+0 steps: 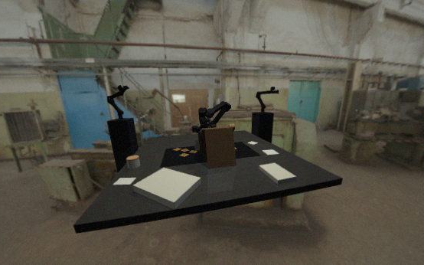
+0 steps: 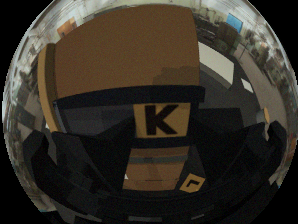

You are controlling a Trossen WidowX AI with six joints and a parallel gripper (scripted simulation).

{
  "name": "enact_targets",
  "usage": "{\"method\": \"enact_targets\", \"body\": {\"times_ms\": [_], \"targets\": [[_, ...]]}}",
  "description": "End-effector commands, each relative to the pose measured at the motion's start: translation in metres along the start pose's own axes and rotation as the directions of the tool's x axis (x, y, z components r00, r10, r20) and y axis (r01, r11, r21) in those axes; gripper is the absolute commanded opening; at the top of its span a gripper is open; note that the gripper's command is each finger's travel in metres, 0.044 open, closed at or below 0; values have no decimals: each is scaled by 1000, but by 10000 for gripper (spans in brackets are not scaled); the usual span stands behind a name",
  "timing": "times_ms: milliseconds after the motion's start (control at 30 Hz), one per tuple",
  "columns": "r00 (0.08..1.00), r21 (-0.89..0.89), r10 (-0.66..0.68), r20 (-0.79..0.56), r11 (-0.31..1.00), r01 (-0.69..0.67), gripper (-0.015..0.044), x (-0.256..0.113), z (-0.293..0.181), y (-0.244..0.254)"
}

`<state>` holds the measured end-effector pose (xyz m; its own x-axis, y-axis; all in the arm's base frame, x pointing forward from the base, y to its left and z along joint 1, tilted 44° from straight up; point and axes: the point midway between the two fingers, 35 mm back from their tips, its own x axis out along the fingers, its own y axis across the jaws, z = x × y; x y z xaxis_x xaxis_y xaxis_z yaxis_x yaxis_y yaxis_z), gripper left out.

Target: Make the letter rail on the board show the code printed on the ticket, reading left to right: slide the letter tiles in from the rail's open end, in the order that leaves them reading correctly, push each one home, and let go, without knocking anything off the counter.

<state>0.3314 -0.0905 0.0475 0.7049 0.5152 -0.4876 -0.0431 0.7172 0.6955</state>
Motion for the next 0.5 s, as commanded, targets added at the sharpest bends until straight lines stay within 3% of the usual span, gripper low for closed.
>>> {"method": "enact_targets", "body": {"times_ms": [0,467], "targets": [[1000,-4,-4,6,1000,4,0,-1,2,4],[1000,-4,-4,6,1000,4,0,-1,2,12]]}}
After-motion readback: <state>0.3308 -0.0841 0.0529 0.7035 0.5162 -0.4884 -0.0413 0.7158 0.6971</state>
